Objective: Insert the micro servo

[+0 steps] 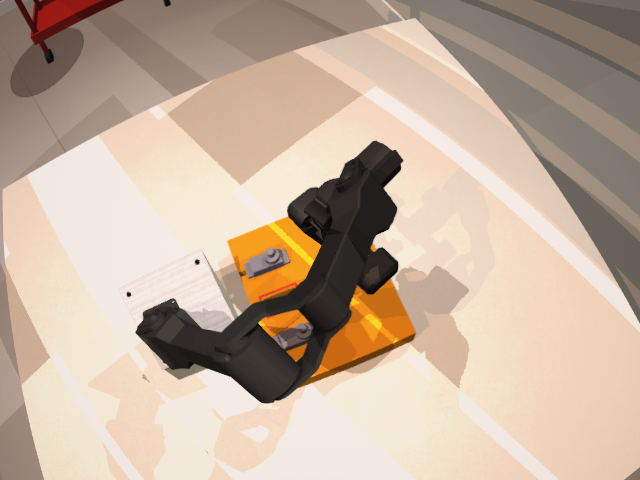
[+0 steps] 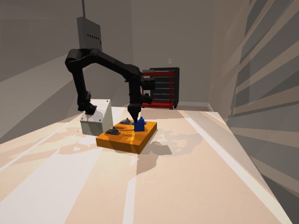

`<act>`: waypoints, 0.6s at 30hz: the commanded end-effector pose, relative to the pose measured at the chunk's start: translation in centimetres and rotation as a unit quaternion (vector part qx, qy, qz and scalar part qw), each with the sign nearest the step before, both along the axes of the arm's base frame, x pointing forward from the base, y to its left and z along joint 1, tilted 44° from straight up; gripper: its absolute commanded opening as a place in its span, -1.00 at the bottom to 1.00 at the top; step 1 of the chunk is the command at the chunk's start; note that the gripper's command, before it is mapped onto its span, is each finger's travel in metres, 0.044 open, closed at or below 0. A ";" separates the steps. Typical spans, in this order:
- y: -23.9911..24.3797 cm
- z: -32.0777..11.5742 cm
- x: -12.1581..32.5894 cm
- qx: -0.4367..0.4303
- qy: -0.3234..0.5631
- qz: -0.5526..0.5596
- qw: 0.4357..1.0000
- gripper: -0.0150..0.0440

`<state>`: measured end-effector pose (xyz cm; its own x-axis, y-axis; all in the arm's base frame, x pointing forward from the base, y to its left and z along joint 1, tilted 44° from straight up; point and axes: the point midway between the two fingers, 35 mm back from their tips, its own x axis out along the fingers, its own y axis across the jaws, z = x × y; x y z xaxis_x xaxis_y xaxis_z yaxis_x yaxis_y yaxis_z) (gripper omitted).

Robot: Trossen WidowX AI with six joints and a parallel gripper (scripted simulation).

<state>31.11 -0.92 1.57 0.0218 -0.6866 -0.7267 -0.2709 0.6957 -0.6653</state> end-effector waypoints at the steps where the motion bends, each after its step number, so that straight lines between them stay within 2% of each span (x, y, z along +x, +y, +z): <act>1: -0.5 -0.4 -0.2 -0.004 0.004 0.001 1.000 1.00; 10: -1.3 -1.3 -0.2 -0.004 0.004 0.001 1.000 1.00; 18: -1.3 -1.3 -0.2 -0.004 0.004 0.001 1.000 0.29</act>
<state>30.99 -2.18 0.31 0.0167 -0.6886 -0.7250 -0.2727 0.6945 -0.6658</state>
